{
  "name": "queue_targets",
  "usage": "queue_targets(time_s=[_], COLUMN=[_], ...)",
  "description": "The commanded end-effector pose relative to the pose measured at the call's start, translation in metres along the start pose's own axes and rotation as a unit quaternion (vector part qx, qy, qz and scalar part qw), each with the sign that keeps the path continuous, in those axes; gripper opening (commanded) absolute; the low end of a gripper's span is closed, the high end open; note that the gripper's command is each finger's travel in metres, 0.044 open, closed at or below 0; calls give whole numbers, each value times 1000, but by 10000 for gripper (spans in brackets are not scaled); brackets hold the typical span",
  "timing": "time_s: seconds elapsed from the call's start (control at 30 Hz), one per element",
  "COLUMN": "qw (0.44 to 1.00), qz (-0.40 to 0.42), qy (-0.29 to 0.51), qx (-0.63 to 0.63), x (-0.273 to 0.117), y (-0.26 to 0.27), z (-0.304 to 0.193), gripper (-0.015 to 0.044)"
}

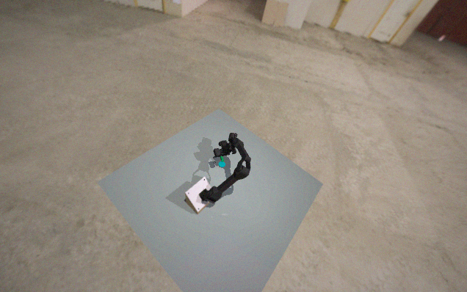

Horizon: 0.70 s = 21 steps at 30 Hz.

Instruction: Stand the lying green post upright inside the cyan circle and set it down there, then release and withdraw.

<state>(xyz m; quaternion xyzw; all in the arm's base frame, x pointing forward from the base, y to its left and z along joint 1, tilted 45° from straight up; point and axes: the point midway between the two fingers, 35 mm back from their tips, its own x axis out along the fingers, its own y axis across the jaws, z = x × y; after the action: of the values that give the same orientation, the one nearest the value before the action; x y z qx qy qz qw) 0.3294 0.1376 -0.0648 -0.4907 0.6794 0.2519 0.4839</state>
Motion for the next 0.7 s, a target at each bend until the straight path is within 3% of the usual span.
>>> queue_targets(time_s=[0.0, 0.67], qw=[1000, 996], qz=[7, 35], qy=[-13, -82], qx=[-2, 0], x=[2, 9], y=[0, 0], z=[0, 1], gripper=[22, 22])
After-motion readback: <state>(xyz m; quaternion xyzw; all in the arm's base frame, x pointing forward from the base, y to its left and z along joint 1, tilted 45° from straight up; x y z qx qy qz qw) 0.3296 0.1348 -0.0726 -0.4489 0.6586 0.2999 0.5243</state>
